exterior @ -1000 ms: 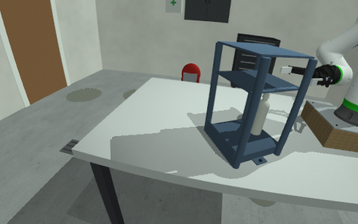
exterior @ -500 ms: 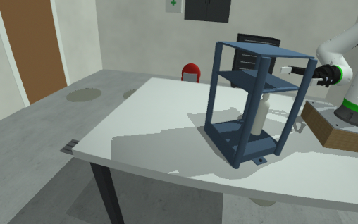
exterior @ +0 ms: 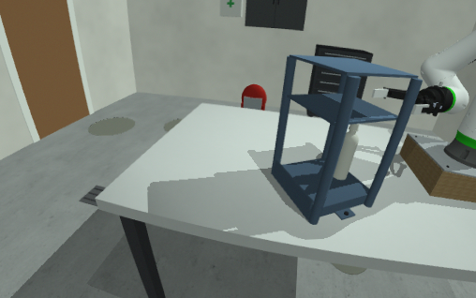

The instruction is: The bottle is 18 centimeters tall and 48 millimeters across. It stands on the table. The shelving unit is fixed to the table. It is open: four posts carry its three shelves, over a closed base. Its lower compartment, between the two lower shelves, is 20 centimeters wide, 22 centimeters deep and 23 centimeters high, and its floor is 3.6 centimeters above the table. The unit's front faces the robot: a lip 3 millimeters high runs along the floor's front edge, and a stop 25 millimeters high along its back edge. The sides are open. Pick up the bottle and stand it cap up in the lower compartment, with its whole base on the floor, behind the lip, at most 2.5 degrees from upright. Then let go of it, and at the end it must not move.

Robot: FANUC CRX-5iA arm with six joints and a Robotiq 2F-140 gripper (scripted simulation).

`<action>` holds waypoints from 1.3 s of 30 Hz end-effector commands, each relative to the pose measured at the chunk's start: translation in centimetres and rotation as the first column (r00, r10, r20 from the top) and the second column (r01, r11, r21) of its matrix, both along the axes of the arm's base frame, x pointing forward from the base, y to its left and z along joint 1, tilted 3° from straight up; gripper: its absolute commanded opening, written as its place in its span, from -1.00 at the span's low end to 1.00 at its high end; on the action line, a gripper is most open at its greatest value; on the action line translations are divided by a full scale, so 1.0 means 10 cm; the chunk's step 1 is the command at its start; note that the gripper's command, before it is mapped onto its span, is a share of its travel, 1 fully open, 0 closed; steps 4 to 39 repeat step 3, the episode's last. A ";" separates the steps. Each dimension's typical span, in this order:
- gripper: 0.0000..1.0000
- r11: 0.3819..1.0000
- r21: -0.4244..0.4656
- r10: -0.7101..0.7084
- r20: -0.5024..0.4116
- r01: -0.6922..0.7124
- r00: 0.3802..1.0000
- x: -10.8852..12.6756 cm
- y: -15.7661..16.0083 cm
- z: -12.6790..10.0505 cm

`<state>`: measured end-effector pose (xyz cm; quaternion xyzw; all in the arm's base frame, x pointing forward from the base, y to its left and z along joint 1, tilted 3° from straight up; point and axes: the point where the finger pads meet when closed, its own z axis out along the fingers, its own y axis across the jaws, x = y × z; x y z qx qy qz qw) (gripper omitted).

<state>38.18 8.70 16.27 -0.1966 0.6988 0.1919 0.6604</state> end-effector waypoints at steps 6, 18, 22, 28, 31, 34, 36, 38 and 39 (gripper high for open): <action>1.00 1.000 0.000 0.000 0.000 0.000 1.000 0.00 0.00 0.00; 1.00 1.000 0.000 0.000 0.000 0.000 1.000 0.00 0.00 0.00; 1.00 1.000 0.000 0.000 0.000 0.000 1.000 0.00 0.00 0.00; 1.00 1.000 0.000 0.000 0.000 0.000 1.000 0.00 0.00 0.00; 1.00 1.000 0.000 0.000 0.000 0.000 1.000 0.00 0.00 0.00; 1.00 1.000 0.000 0.000 0.000 0.000 1.000 0.00 0.00 0.00; 1.00 1.000 0.000 0.000 0.000 0.000 1.000 0.00 0.00 0.00; 1.00 1.000 0.000 0.000 0.000 0.000 1.000 0.00 0.00 0.00; 1.00 1.000 0.000 0.000 0.000 0.000 1.000 0.00 0.00 0.00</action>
